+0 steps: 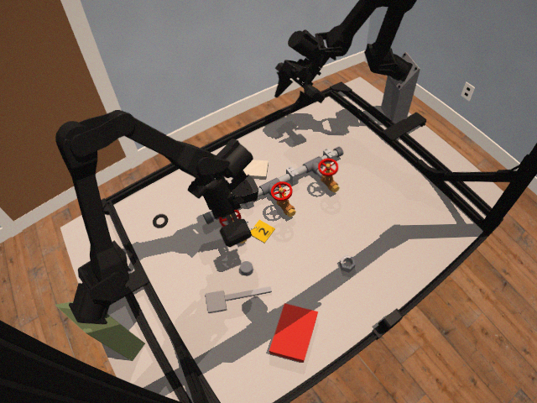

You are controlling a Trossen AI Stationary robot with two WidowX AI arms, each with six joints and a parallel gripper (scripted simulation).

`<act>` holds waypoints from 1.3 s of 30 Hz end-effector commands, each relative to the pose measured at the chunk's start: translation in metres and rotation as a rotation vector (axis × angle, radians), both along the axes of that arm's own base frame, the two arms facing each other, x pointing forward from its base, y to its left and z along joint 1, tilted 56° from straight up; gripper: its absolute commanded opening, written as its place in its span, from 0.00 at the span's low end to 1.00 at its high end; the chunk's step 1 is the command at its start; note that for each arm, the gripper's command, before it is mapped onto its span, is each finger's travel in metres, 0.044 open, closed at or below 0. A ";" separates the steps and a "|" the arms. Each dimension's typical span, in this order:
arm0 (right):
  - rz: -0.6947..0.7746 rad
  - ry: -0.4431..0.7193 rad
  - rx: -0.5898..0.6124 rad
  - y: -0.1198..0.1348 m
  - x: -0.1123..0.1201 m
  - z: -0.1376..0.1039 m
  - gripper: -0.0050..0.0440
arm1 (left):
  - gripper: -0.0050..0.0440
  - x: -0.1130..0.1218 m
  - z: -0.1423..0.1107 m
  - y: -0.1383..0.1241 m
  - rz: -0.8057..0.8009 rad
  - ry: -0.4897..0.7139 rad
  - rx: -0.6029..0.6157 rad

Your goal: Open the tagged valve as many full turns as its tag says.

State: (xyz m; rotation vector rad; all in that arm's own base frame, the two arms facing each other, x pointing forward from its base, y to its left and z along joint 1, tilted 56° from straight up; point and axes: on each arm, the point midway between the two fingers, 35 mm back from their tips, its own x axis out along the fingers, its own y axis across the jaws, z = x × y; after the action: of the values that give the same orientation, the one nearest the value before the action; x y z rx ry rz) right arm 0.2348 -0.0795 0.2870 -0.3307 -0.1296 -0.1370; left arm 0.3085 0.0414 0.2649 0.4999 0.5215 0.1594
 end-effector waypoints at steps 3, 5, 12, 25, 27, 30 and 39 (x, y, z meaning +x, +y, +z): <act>0.000 0.000 0.000 0.000 0.000 0.000 0.92 | 0.92 0.000 0.000 0.000 -0.149 0.094 0.297; 0.000 0.000 0.000 0.000 0.000 0.000 0.92 | 0.92 0.000 0.000 0.000 -0.201 0.126 0.399; 0.000 0.000 0.000 0.000 0.000 0.000 0.92 | 0.92 0.000 0.000 0.000 -0.348 0.218 0.689; 0.000 0.000 0.000 0.000 0.000 0.000 0.92 | 0.53 0.000 0.000 0.000 -0.341 0.210 0.669; 0.000 0.000 0.000 0.000 0.000 0.000 0.92 | 0.43 0.000 0.000 0.000 -0.341 0.210 0.669; 0.000 0.000 0.000 0.000 0.000 0.000 0.92 | 0.38 0.000 0.000 0.000 -0.341 0.210 0.669; 0.000 0.000 0.000 0.000 0.000 0.000 0.92 | 0.10 0.000 0.000 0.000 -0.152 0.093 0.300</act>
State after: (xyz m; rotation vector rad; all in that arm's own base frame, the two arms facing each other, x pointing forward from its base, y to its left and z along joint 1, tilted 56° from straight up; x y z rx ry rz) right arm 0.2348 -0.0795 0.2870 -0.3307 -0.1296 -0.1370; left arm 0.3086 0.0417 0.2651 1.0016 0.5628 0.0230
